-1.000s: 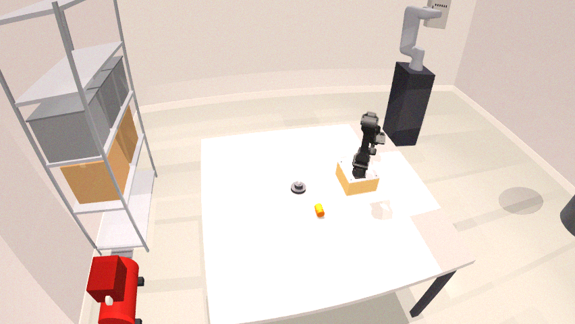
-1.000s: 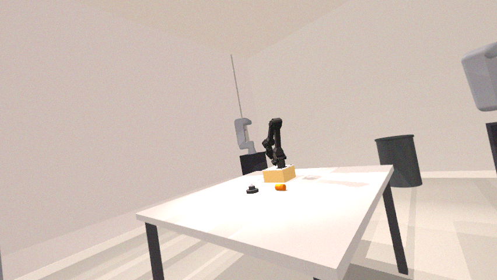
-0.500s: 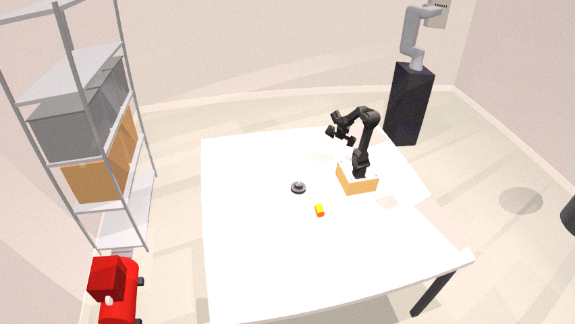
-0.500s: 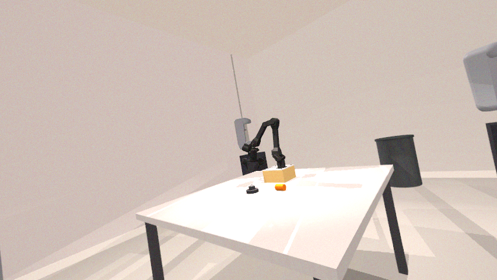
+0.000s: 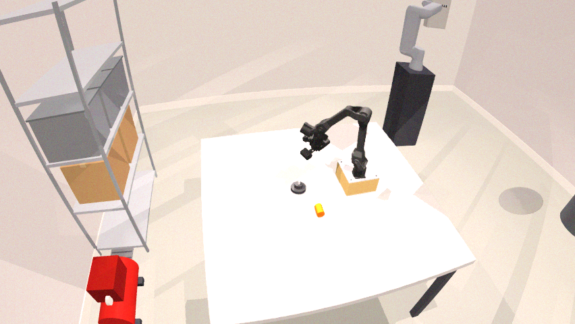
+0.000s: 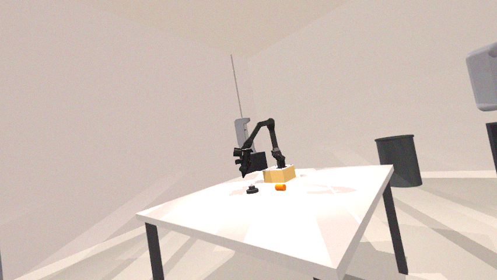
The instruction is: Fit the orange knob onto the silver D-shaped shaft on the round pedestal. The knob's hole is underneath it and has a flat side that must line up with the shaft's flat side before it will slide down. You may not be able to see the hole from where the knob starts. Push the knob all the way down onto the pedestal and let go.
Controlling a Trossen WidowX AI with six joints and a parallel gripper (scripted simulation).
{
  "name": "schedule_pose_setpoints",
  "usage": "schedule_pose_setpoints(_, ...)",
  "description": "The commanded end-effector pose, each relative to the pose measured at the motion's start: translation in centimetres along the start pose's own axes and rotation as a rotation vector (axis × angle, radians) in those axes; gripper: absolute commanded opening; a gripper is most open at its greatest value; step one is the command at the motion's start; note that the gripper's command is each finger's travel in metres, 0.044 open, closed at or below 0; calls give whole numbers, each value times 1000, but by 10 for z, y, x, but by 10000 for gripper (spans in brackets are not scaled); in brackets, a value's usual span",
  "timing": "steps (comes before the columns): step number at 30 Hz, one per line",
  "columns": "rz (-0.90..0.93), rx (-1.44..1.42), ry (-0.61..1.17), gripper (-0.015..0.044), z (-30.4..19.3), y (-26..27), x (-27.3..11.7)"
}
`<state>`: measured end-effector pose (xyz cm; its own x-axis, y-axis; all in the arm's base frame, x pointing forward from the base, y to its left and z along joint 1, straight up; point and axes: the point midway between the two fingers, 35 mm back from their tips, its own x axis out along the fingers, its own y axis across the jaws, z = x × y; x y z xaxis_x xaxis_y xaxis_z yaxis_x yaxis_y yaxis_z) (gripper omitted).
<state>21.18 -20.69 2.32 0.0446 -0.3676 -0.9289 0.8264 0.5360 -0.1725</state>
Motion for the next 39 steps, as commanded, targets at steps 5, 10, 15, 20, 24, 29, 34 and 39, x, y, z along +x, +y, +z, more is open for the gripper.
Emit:
schedule_pose_setpoints(5,119,-612,25,440,-35,100,-27)
schedule_pose_setpoints(10,177,-1054,17,440,-74,154,-50)
schedule_pose_setpoints(15,225,-1532,-12,440,-127,199,-77)
schedule_pose_setpoints(20,261,-2016,-43,440,-190,227,-105)
schedule_pose_setpoints(24,281,-2412,-63,440,-245,235,-127)
schedule_pose_setpoints(29,285,-2551,-71,440,-265,234,-134)
schedule_pose_setpoints(34,285,-2551,-70,440,-273,237,-113)
schedule_pose_setpoints(39,285,-2552,-70,440,-274,238,-109)
